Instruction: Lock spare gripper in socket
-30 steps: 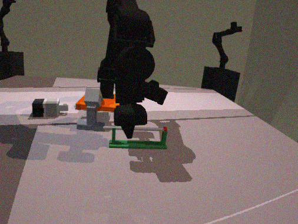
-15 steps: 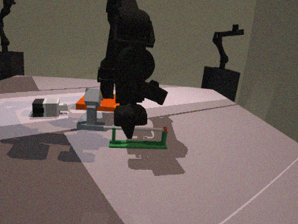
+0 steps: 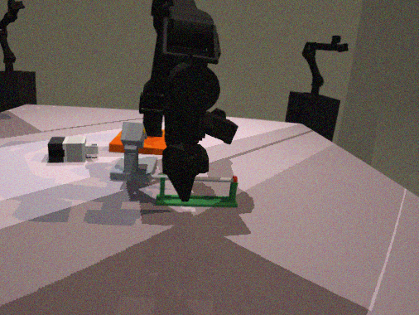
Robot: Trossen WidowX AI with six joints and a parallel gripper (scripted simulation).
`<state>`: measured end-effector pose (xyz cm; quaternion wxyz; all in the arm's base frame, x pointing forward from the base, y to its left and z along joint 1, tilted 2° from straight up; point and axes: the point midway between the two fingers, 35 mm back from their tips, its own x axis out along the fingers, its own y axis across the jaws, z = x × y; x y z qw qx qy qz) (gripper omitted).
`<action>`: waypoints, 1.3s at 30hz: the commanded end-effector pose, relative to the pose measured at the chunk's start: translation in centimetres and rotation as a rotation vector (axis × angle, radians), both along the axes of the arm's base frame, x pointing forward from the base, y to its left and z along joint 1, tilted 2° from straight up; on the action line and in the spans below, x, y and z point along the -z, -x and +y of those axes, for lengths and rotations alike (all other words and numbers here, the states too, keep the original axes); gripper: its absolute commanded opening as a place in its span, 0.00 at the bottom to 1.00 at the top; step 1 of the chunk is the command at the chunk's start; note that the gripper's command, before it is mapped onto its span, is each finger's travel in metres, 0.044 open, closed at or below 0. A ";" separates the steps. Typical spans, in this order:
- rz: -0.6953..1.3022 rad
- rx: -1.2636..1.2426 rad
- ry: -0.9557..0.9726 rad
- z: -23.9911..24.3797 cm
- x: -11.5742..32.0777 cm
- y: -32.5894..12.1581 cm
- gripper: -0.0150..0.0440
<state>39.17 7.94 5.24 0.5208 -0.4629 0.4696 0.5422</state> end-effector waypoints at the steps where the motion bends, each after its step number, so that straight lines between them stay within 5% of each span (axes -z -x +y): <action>1: -0.002 0.000 0.000 0.0 -1.1 0.0 1.00; 39: -0.010 0.022 -0.004 -0.5 -11.9 1.0 1.00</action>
